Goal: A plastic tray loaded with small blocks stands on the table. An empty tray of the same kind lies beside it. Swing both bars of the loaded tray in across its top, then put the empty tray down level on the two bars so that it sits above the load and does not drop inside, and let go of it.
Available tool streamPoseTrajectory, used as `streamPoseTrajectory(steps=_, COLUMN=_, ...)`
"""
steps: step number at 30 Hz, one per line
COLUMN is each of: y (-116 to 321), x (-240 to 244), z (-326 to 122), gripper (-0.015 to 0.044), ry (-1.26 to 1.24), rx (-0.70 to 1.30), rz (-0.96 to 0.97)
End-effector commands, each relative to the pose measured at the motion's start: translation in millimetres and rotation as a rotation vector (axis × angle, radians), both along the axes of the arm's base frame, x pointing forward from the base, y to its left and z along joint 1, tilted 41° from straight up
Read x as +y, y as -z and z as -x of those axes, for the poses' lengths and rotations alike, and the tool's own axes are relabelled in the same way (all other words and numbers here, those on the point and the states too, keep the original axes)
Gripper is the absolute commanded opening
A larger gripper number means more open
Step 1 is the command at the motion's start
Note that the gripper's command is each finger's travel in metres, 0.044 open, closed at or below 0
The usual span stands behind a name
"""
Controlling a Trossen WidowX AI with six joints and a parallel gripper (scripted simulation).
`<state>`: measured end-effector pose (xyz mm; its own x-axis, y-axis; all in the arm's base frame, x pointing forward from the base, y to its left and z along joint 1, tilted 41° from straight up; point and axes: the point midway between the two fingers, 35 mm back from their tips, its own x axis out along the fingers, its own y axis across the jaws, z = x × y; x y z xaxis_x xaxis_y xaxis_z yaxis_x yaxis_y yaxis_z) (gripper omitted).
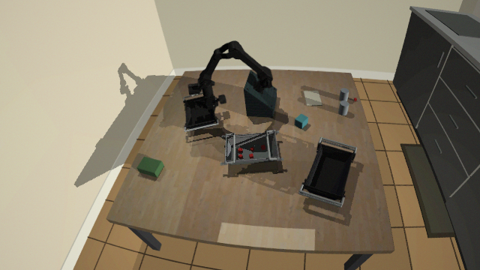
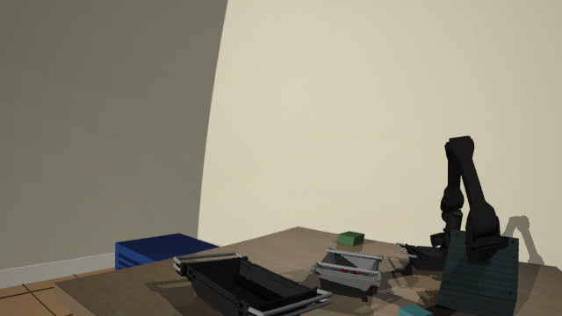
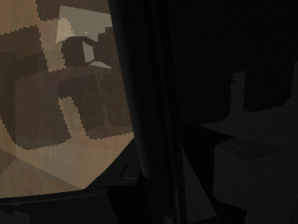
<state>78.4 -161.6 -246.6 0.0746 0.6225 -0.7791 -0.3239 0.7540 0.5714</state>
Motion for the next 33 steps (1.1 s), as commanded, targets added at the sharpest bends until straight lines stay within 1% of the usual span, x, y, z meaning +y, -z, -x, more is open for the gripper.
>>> streamPoseTrajectory(steps=1, y=-0.5, x=3.3, z=0.2, gripper=0.0063, ry=-0.002, rx=0.001, rz=-0.013)
streamPoseTrajectory(steps=7, y=-2.7, x=1.0, z=0.2, gripper=0.0023, ry=-0.002, rx=0.001, rz=-0.012)
streamPoseTrajectory(steps=11, y=-15.4, x=-11.6, z=0.9, gripper=0.0, ry=-0.001, rx=0.002, rz=-0.012)
streamPoseTrajectory(steps=20, y=-61.1, x=-47.4, z=6.2, gripper=0.0, ry=-0.001, rx=0.003, rz=-0.011)
streamPoseTrajectory(steps=29, y=-62.2, x=-48.7, z=6.3, gripper=0.0, ry=-0.001, rx=0.003, rz=-0.011)
streamPoseTrajectory(steps=33, y=-64.9, x=-58.5, z=5.4, gripper=0.0, ry=-0.001, rx=0.003, rz=-0.011)
